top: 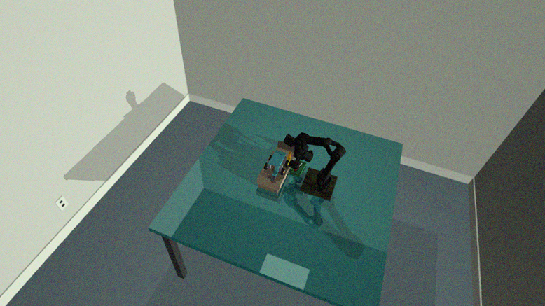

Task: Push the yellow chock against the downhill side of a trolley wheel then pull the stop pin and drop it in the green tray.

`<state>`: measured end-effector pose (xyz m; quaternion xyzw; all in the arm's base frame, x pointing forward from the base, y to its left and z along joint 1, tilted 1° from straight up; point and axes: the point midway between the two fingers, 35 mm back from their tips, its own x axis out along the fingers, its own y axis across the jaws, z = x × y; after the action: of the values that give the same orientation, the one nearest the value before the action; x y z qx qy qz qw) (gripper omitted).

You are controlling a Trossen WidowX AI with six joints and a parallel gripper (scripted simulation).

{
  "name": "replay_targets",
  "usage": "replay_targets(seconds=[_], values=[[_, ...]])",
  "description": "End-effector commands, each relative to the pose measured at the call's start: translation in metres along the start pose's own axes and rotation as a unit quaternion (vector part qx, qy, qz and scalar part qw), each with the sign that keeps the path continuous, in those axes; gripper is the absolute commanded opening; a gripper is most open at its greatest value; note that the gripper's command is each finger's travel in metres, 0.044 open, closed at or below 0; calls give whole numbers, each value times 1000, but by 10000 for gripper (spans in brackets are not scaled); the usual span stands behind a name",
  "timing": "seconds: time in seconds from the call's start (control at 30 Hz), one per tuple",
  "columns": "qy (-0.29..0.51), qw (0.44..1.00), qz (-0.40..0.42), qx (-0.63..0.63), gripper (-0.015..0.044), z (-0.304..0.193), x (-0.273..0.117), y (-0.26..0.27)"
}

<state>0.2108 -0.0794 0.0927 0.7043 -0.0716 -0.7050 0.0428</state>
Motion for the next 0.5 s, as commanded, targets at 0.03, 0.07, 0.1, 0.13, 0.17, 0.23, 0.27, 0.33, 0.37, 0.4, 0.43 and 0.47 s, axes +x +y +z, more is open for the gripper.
replay_targets(seconds=[0.03,0.07,0.1,0.13,0.17,0.23,0.27,0.33,0.37,0.4,0.43,0.47], values=[[4,1000,3,3,440,0,-18,3],[4,1000,3,3,440,1,-20,3],[4,1000,3,3,440,1,-23,4],[4,1000,3,3,440,1,-26,4],[4,1000,3,3,440,1,-29,5],[4,1000,3,3,440,1,-36,6],[4,1000,3,3,440,1,-39,6],[4,1000,3,3,440,1,-45,7],[4,1000,3,3,440,1,-47,8],[4,1000,3,3,440,1,-47,8],[4,1000,3,3,440,1,-47,8],[4,1000,3,3,440,1,-47,8]])
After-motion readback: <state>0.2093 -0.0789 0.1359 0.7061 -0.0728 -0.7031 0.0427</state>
